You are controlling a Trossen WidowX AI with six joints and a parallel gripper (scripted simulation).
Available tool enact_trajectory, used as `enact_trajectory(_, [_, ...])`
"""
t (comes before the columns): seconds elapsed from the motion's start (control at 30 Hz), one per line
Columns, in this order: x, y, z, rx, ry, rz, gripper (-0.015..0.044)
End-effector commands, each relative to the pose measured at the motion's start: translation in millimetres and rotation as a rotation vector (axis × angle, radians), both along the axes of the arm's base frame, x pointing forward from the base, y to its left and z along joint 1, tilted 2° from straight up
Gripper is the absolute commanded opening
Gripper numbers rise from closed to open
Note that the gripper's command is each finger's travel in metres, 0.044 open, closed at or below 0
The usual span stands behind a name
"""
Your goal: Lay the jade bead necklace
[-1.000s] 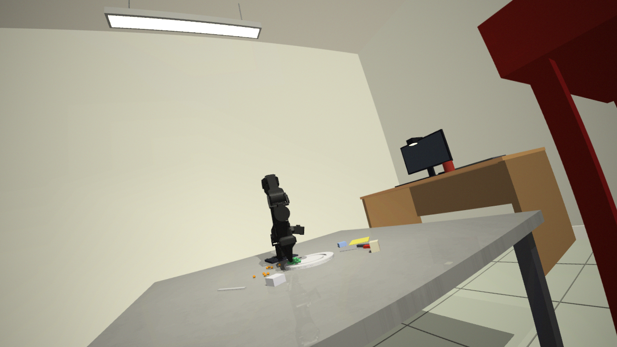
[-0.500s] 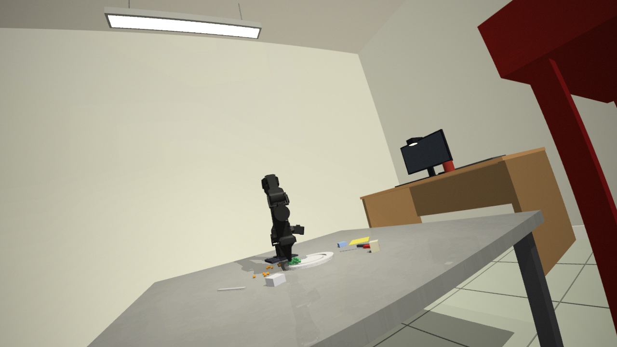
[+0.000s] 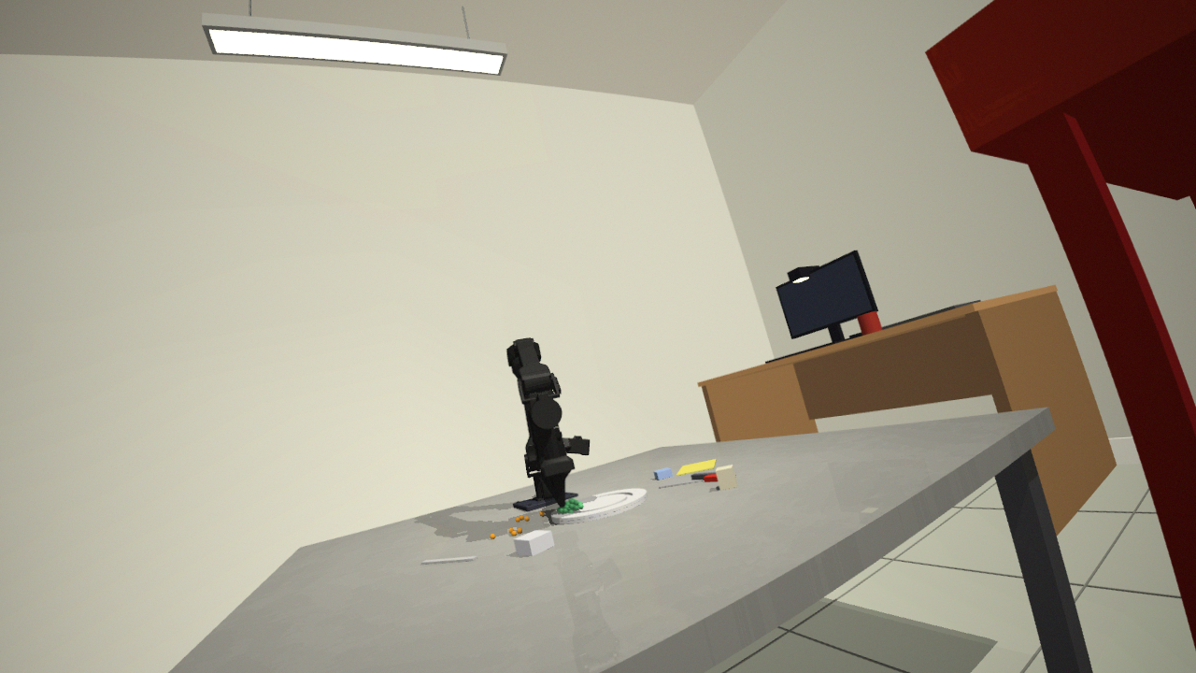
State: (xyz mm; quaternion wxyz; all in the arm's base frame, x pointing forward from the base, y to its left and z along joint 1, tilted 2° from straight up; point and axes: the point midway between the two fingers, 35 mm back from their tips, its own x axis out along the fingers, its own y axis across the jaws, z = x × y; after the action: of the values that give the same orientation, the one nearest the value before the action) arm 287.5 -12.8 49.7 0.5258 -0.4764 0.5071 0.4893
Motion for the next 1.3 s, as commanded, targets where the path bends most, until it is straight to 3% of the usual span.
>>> enact_trajectory(0.0, [-0.1,0.8,-0.3,0.005,0.001,0.0,0.0])
enact_trajectory(0.3, [-1.6,2.2,6.1,0.003,0.005,0.006,0.0])
enact_trajectory(0.83, [-23.9,46.5,7.5,0.006,0.006,0.006,0.0])
enact_trajectory(1.27, [-24.9,48.5,-0.8,0.006,0.006,0.006,0.0])
